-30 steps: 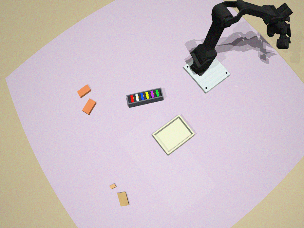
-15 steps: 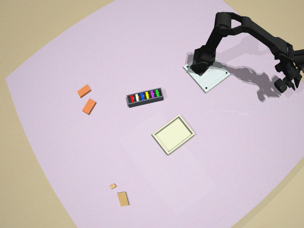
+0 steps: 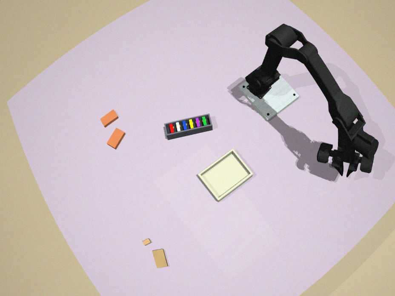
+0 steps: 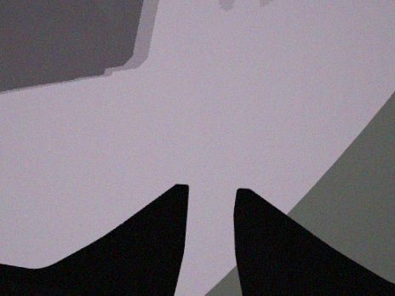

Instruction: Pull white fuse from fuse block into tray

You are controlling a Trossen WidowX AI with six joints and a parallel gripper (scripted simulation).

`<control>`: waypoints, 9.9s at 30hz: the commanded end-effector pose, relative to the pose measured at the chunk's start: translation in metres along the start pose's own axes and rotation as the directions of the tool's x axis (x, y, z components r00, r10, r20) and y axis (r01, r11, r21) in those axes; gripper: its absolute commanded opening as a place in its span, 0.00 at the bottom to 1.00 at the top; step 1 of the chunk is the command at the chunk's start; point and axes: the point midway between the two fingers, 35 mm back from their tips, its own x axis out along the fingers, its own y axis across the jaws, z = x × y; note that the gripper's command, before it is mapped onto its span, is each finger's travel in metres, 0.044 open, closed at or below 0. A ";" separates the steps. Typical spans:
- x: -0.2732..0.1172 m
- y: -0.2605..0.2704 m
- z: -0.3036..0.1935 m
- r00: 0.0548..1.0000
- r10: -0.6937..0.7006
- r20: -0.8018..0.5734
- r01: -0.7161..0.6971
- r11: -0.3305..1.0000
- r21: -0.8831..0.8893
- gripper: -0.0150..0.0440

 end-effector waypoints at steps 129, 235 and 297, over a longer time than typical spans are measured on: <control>-0.157 0.516 -0.088 0.855 0.435 0.282 0.160 -0.740 0.653 0.25; -0.135 0.392 -0.152 0.862 0.423 0.279 0.155 -0.744 0.650 0.25; -0.083 0.329 -0.153 0.865 0.418 0.277 0.151 -0.745 0.650 0.81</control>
